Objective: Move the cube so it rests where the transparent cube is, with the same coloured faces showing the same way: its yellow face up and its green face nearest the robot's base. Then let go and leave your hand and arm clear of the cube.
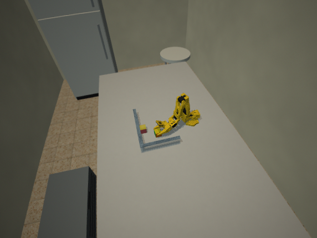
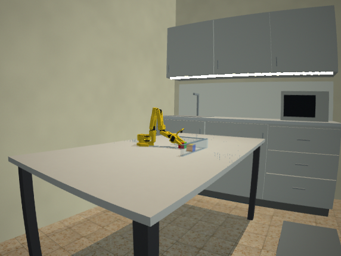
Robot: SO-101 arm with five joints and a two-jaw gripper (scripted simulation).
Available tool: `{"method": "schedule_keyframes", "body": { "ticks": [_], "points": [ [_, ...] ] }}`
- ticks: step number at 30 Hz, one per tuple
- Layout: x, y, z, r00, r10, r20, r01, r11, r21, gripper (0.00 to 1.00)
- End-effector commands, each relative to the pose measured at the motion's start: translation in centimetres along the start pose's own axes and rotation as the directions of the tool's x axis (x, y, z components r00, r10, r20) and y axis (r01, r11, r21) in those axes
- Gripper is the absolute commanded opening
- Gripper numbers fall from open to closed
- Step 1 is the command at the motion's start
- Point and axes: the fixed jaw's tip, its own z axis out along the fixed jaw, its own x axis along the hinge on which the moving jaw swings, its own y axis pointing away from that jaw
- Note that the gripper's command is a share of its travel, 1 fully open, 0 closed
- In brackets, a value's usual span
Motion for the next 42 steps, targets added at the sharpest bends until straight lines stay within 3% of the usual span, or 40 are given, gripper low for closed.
{"method": "schedule_keyframes", "body": {
  "ticks": [1, 13, 21, 28, 42],
  "points": [
    [-1.0, 0.2, 0.1, 0.999, 0.002, 0.041, -0.002, 1.000, -0.006, 0.35],
    [-2.0, 0.3, -0.9, 1.000, -0.007, 0.015, 0.007, 1.000, -0.003, 0.35],
    [-2.8, 0.4, -2.7, 0.999, -0.021, -0.025, 0.021, 1.000, 0.001, 0.35],
    [-2.7, 0.4, -4.4, 0.998, -0.033, -0.060, 0.034, 0.999, 0.004, 0.35],
    [-2.2, 0.3, -5.6, 0.995, -0.042, -0.087, 0.043, 0.999, 0.006, 0.35]
  ]
}}
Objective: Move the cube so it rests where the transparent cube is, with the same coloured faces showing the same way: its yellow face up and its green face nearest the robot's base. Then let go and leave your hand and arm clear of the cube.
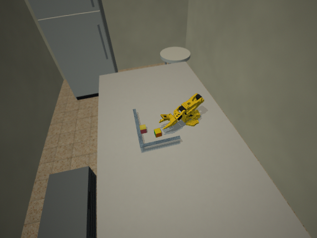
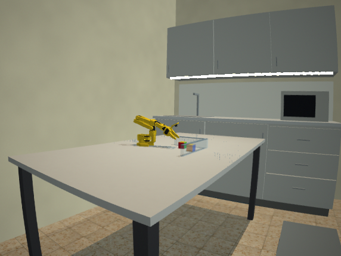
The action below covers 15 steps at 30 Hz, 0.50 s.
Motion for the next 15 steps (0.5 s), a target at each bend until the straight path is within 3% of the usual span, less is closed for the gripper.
{"method": "schedule_keyframes", "body": {
  "ticks": [1, 15],
  "points": [
    [-0.76, 0.09, -0.29, 1.000, -0.003, 0.030, 0.004, 1.000, -0.004, 0.35],
    [-1.16, 0.12, -0.41, 0.999, -0.003, 0.053, 0.004, 1.000, -0.005, 0.35]
  ]
}}
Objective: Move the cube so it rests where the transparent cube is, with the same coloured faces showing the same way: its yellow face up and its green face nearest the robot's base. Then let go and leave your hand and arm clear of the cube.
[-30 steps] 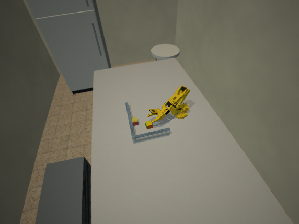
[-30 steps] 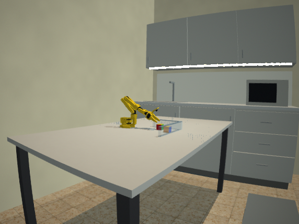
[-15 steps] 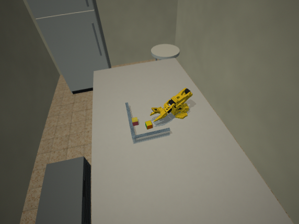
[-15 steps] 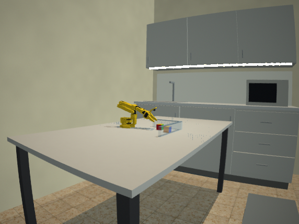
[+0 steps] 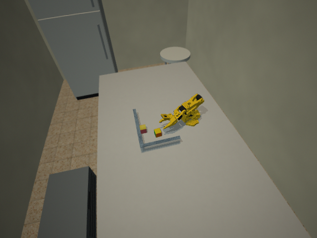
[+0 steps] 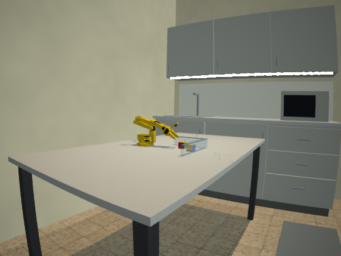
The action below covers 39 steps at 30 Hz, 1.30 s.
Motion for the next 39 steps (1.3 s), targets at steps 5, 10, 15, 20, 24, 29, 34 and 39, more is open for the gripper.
{"method": "schedule_keyframes", "body": {
  "ticks": [5, 10, 15, 20, 24, 29, 34, 39],
  "points": [
    [-1.8, 0.2, -0.4, 0.996, -0.001, 0.089, 0.002, 1.000, -0.008, 0.35],
    [-2.4, 0.2, -0.6, 0.993, -0.001, 0.120, 0.002, 1.000, -0.011, 0.35],
    [-3.4, 0.3, -1.1, 0.984, 0.000, 0.181, 0.003, 1.000, -0.016, 0.35],
    [-4.3, 0.4, -1.5, 0.971, 0.001, 0.239, 0.004, 1.000, -0.021, 0.35],
    [-4.7, 0.4, -1.7, 0.966, 0.001, 0.259, 0.005, 1.000, -0.022, 0.35],
    [-5.3, 0.5, -2.1, 0.955, 0.002, 0.297, 0.006, 1.000, -0.025, 0.35],
    [-5.6, 0.5, -2.2, 0.949, 0.003, 0.316, 0.006, 1.000, -0.027, 0.35],
    [-5.6, 0.5, -2.3, 0.948, 0.003, 0.319, 0.006, 1.000, -0.027, 0.35]
  ]
}}
